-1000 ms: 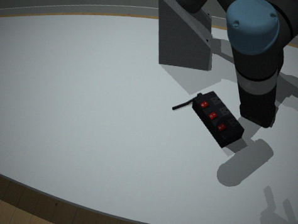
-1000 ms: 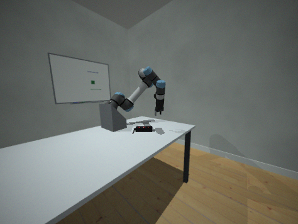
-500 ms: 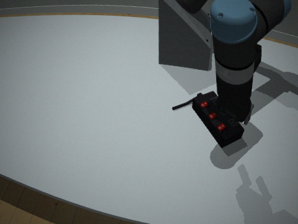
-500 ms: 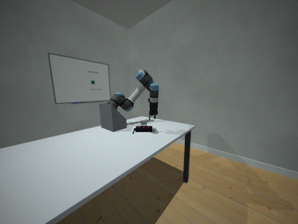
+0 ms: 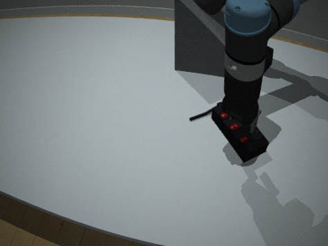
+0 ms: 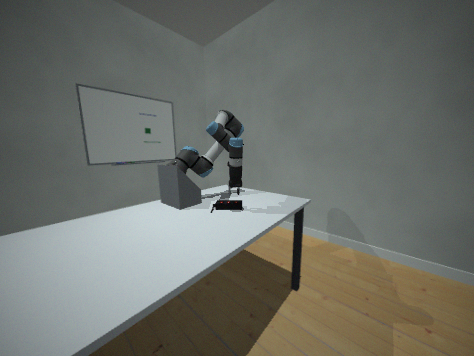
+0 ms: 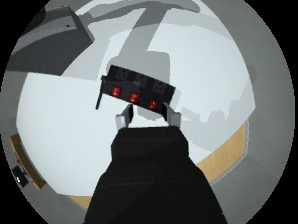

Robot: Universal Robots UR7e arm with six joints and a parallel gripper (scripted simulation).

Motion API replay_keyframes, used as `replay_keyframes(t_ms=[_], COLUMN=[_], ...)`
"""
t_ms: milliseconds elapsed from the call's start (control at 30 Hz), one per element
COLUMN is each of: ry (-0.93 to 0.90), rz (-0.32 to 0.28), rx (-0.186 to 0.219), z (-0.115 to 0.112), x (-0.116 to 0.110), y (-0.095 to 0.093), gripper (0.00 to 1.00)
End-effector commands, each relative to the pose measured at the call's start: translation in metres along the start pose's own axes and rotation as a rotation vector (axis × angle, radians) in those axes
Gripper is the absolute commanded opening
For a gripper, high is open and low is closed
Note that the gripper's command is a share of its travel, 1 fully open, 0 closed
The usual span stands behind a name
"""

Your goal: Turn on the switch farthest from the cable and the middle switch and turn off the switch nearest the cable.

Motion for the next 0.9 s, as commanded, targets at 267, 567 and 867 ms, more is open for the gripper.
replay_keyframes(t_ms=[267,567,867], ry=[-0.014,-0.015,-0.015], rz=[-0.064,-0.068,-0.068], rx=[0.027,0.029,0.029], z=[-0.0181,-0.0194,-0.0194], x=[0.0090,0.0099,0.0099], y=[-0.0117,-0.0126,-0.0126], gripper=[1.00,1.00,1.00])
Point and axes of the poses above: the point where the finger pads meet when closed, its own y axis back along the fingers, its own z axis across the jaws, x = y × z, the point moved 4 cm from there along y, back along the fingers, and after that the axes turned 8 degrees about y, right-handed, at the moved point
